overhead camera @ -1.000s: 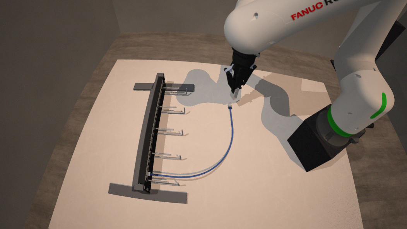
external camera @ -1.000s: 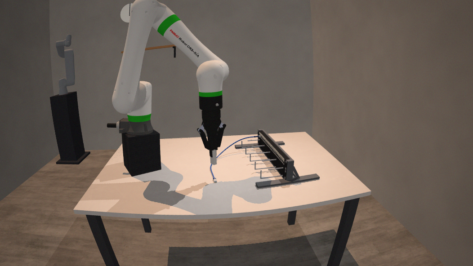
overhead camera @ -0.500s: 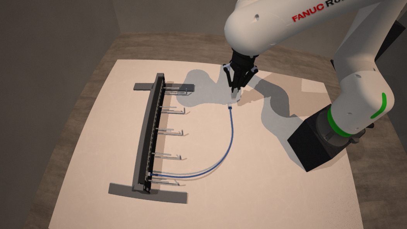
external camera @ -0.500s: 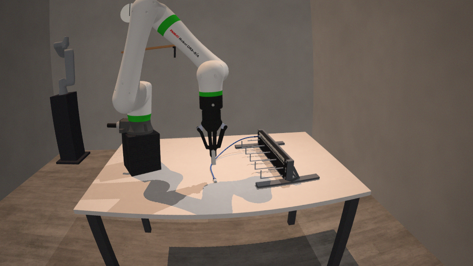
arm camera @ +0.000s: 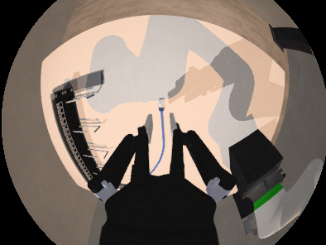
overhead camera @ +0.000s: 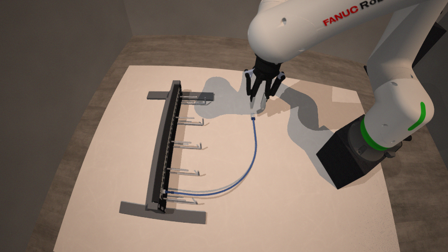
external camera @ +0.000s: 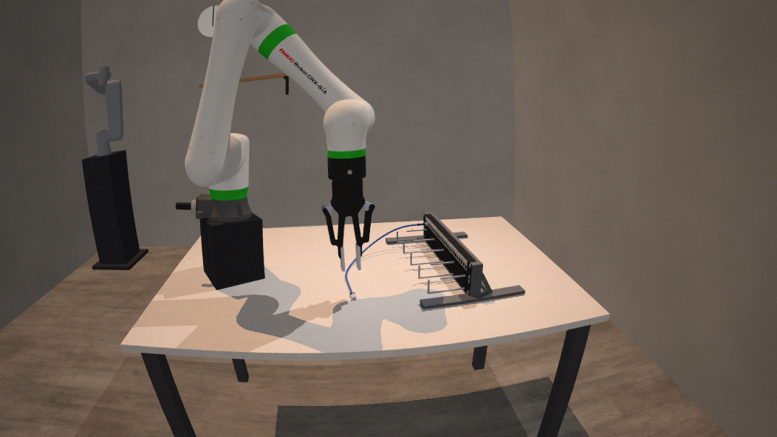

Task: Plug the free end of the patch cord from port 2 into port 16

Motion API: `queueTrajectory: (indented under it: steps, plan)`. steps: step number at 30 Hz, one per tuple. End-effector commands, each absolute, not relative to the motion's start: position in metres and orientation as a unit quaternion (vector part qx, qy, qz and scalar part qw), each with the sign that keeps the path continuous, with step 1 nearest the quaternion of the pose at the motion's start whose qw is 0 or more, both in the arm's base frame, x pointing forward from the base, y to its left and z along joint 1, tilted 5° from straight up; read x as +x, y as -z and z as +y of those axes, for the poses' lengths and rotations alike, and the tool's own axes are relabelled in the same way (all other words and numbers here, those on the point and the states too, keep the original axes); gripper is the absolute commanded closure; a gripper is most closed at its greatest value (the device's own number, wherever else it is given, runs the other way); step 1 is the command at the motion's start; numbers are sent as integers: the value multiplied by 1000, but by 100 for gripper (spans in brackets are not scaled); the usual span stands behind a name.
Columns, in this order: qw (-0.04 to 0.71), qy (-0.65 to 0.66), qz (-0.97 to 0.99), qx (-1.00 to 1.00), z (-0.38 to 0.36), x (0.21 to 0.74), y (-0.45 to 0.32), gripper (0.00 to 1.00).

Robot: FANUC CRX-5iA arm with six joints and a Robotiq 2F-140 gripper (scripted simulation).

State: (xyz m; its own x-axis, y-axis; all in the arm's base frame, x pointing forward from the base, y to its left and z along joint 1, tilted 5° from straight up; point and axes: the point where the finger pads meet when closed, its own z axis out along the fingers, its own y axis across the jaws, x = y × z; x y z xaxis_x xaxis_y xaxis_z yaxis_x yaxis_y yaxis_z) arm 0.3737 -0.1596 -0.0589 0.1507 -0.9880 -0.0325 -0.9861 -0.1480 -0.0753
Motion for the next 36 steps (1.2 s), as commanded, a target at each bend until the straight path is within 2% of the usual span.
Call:
queueTrajectory:
  steps: [1, 36]
  plan:
    - [39, 12, 652, -757, -160, 374, 59, 78]
    - [39, 12, 652, -757, -159, 374, 66, 78]
